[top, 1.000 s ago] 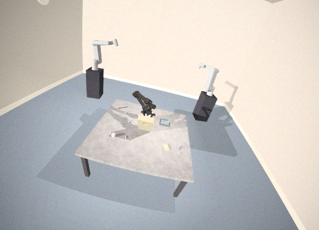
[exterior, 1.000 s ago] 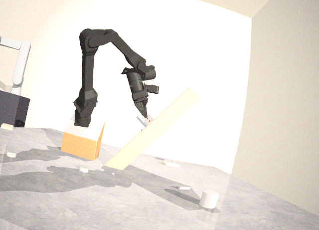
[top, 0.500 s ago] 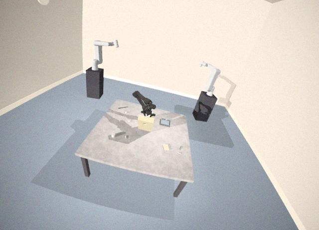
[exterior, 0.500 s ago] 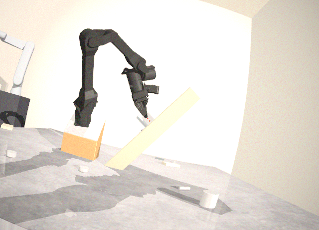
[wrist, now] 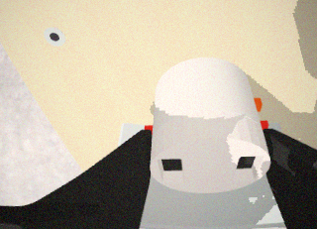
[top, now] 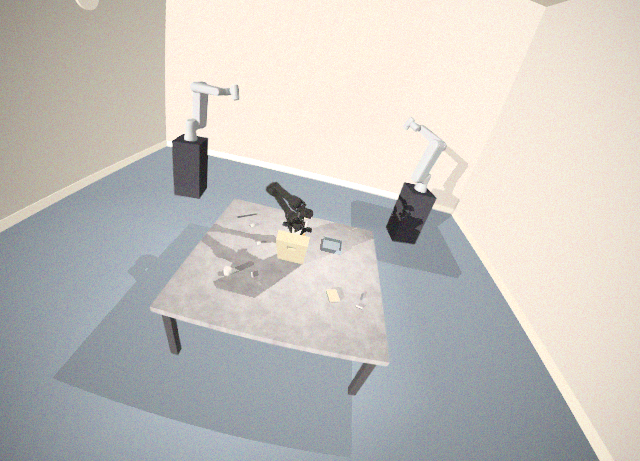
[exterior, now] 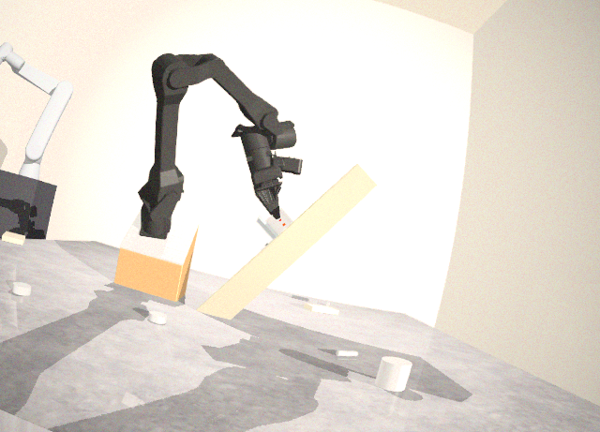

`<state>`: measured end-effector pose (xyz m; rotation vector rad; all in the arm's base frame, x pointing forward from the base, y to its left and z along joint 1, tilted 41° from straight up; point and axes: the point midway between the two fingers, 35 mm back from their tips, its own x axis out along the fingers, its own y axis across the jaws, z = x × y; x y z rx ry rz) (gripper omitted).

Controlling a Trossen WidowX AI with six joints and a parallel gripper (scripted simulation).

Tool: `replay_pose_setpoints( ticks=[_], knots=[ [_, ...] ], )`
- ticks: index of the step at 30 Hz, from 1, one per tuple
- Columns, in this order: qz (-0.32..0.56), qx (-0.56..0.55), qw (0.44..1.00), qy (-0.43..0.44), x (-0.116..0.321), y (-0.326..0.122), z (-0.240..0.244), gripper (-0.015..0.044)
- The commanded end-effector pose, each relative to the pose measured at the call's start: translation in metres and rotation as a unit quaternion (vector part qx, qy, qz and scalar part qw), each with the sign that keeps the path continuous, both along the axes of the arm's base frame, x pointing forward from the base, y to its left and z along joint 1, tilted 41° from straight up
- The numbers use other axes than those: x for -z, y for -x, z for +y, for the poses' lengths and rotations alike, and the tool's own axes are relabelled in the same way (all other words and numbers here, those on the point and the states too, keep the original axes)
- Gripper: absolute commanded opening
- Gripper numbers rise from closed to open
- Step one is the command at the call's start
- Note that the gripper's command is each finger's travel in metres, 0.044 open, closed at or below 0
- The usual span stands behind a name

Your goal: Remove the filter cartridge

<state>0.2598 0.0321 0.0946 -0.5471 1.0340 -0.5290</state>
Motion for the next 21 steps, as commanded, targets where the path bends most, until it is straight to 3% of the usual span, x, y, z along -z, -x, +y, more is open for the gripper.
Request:
replay_pose_setpoints(
  ticks=[1, 21],
  knots=[
    [-0.005, 0.0, 1.0, -0.001, -0.01, -0.01, 0.007, 0.0],
    [-0.003, 0.0, 1.0, -0.001, -0.068, 0.021, 0.065, 0.0]
  ],
)
